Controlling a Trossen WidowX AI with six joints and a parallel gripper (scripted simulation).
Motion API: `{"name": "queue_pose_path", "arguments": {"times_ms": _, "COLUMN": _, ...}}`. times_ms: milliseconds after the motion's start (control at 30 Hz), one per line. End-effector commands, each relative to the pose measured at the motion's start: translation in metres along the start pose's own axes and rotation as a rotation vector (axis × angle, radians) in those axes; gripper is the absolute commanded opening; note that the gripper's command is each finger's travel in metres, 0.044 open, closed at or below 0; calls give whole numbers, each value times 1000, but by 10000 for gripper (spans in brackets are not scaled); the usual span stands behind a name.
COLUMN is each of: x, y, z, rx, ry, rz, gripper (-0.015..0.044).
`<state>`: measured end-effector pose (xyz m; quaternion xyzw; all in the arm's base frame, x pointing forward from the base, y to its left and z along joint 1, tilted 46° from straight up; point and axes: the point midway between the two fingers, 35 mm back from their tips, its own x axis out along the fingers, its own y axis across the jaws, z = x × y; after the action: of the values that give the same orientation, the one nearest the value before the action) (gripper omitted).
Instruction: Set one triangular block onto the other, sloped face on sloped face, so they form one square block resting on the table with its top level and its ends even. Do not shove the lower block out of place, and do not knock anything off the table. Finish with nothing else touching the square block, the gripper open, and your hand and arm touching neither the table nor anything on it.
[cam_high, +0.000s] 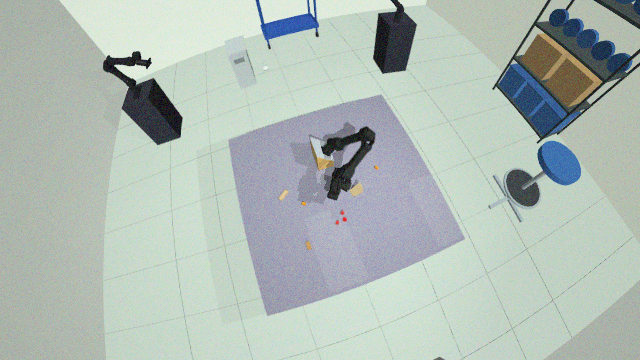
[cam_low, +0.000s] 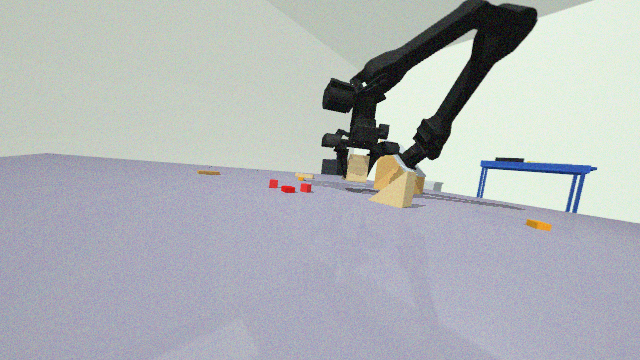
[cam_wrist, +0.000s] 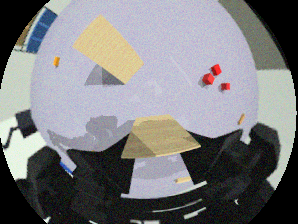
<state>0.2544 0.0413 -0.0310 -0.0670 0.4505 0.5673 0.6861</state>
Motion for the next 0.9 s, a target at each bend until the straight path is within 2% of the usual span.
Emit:
{"name": "queue_pose_path", "arguments": {"times_ms": 0, "x": 0, "y": 1, "z": 0, "rx": -90, "ry": -2, "rz": 3, "gripper": 0}}
{"name": "queue_pose_path", "arguments": {"times_ms": 633, "x": 0, "y": 2, "z": 0, "rx": -584, "ry": -3, "rz": 5, "gripper": 0}}
{"name": "queue_pose_path", "arguments": {"times_ms": 867, "x": 1, "y": 2, "z": 0, "rx": -602, "ry": -2, "rz": 5, "gripper": 0}}
